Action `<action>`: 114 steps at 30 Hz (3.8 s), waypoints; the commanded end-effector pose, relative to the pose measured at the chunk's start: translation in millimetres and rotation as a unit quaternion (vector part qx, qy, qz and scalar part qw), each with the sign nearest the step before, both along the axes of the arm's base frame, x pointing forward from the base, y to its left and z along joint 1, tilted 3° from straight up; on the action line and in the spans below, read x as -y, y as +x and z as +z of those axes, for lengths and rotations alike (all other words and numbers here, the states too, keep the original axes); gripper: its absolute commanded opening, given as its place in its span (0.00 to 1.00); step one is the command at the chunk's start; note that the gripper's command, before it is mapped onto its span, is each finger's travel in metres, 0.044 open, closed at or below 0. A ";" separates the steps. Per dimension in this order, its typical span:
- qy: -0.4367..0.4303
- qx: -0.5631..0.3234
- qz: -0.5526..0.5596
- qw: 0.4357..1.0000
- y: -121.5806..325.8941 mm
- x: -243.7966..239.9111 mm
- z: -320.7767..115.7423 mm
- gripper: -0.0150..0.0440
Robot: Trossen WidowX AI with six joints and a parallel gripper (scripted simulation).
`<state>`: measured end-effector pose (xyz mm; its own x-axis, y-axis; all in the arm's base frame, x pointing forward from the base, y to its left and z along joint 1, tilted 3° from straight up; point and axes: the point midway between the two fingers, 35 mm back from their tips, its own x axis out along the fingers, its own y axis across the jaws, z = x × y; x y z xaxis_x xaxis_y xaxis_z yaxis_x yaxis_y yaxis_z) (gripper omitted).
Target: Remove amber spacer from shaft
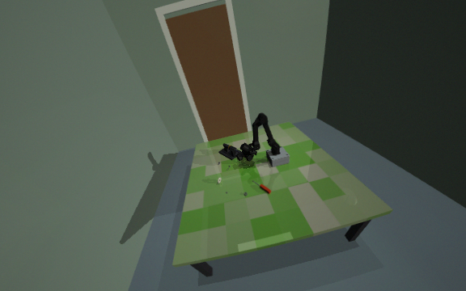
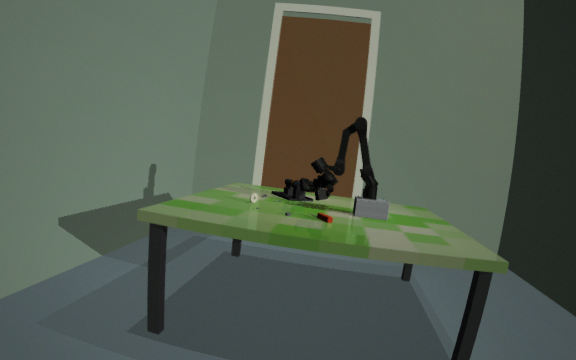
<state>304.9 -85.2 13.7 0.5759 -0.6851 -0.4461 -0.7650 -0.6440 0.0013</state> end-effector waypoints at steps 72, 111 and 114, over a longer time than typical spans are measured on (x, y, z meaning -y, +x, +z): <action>0.002 0.001 -0.001 1.000 -5.7 -6.6 -0.7 0.25; 0.002 0.001 -0.001 1.000 -8.5 -9.9 -1.0 0.25; 0.001 -0.001 0.000 1.000 -8.1 -9.8 -1.2 0.25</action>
